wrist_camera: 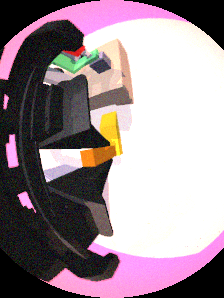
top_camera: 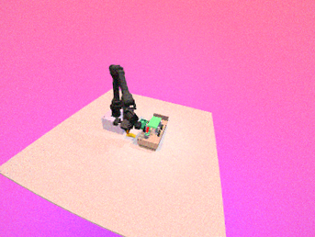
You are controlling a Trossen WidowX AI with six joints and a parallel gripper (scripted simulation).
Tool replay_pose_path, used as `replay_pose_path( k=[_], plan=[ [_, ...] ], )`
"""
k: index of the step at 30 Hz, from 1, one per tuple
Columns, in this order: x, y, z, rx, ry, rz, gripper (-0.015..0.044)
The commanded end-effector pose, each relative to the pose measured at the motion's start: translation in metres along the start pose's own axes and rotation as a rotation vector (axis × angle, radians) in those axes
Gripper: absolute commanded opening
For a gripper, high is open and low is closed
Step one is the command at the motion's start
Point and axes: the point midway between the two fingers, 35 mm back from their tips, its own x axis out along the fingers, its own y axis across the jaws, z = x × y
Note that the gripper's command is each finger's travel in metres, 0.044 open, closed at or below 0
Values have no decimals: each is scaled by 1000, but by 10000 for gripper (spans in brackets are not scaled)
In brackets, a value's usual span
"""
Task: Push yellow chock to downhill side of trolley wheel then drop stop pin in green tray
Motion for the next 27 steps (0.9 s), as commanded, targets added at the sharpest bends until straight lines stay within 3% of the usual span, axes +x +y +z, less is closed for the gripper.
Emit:
replay_pose_path(
  k=[1, 27],
  plan=[
    [-16, 1, 1, -4, -7, 2, 0],
    [-85, 2, 4, -4, -8, 2, 0]
  ],
)
